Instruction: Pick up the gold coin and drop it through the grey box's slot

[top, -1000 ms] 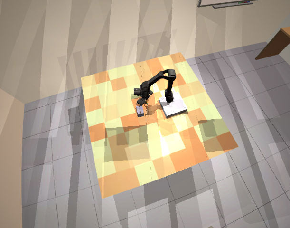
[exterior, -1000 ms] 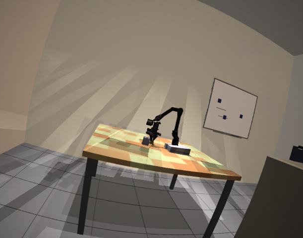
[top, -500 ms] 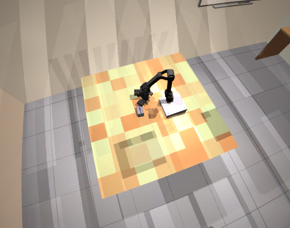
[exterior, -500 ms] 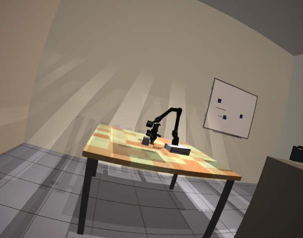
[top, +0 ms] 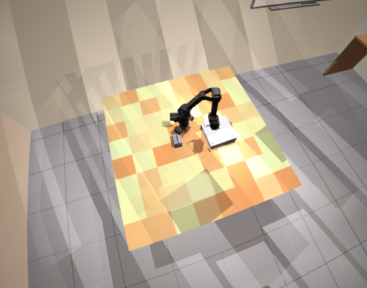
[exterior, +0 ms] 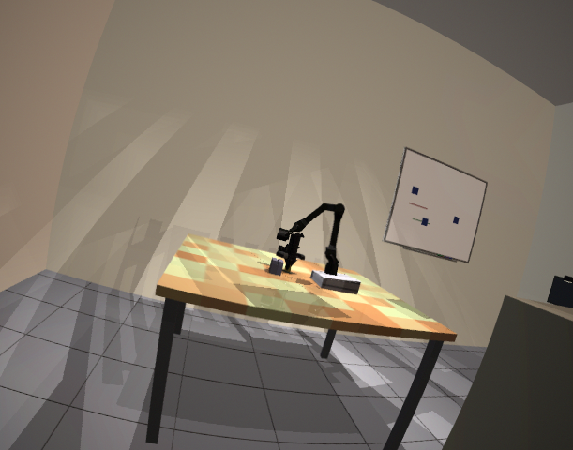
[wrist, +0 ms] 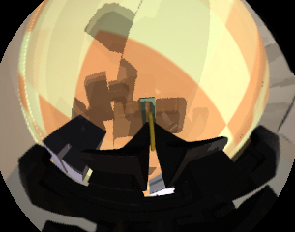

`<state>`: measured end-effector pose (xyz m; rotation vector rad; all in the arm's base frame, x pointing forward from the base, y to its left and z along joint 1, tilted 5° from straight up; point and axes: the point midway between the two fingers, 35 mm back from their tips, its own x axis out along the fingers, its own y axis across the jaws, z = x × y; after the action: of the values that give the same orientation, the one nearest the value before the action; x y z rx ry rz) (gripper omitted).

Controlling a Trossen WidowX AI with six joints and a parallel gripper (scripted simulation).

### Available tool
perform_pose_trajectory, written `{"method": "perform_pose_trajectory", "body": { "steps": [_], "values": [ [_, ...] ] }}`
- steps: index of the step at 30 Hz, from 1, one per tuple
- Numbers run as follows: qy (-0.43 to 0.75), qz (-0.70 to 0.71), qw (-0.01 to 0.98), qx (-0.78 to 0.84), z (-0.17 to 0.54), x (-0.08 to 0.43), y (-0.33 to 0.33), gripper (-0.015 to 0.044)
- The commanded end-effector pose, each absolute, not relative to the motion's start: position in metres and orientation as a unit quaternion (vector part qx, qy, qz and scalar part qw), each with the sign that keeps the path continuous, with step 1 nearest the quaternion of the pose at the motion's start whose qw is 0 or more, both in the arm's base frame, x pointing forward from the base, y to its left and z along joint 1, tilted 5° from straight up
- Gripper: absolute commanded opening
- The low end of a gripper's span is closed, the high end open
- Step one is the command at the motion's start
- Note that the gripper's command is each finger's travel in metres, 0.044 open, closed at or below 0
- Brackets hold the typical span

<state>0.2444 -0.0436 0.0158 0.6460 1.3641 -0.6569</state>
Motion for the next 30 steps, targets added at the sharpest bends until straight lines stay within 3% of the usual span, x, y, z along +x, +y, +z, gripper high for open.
{"method": "perform_pose_trajectory", "body": {
  "steps": [1,30],
  "values": [
    [0.605,-0.291,0.683,0.287,0.024,0.247,-0.044,0.0000],
    [0.605,-0.291,0.683,0.287,0.095,0.241,-0.040,0.0000]
  ]
}}
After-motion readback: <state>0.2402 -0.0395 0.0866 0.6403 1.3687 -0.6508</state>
